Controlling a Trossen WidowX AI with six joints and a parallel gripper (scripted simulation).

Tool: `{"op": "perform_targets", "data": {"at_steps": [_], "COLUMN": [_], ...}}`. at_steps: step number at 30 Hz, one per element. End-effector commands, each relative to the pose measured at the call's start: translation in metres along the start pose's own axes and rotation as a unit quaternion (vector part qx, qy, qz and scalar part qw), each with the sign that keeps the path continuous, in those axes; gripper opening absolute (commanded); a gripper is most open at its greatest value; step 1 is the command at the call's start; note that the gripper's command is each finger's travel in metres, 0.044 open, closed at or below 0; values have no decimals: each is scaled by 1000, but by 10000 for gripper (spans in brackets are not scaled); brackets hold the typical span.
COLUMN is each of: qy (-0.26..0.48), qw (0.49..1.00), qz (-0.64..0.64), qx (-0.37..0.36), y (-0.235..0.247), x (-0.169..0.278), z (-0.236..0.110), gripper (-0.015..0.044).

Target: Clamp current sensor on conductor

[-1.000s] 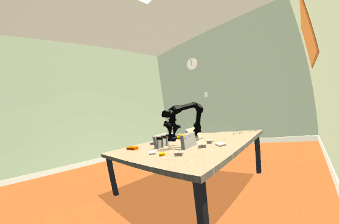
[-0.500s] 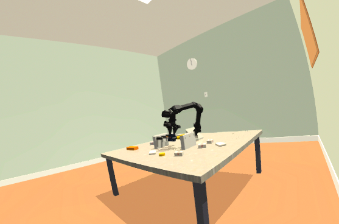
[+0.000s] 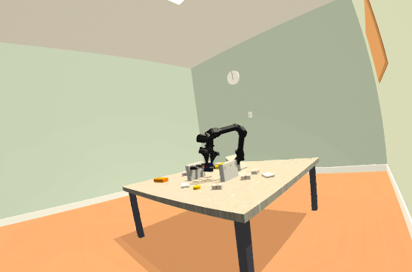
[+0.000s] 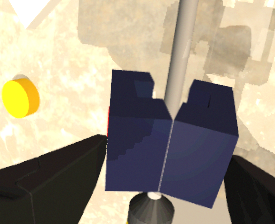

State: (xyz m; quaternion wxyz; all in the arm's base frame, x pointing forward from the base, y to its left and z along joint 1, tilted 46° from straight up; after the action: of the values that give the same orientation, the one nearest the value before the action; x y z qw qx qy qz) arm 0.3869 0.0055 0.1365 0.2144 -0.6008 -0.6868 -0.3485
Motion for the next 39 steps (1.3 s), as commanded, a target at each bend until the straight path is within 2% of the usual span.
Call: {"op": "perform_targets", "data": {"at_steps": [1,29,39], "qy": [0,-5,-4], "qw": [1000,993,995], "qz": [-2,0,3], "qx": [0,117,103], "y": [0,25,22], "x": [0,2,2], "z": [0,7,6], "gripper": [0,0,263]}}
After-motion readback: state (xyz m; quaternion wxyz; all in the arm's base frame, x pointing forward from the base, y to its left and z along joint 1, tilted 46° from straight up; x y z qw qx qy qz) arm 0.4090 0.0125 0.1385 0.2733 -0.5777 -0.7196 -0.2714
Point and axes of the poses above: the point midway between the two fingers, 35 mm back from their tips, its own z axis out along the fingers, its own y axis across the jaws, x = y × z, the point moved 5 cm from there along -z, back along the fingers, and after that the axes turned 3 degrees about z, right-handed, at the moved point
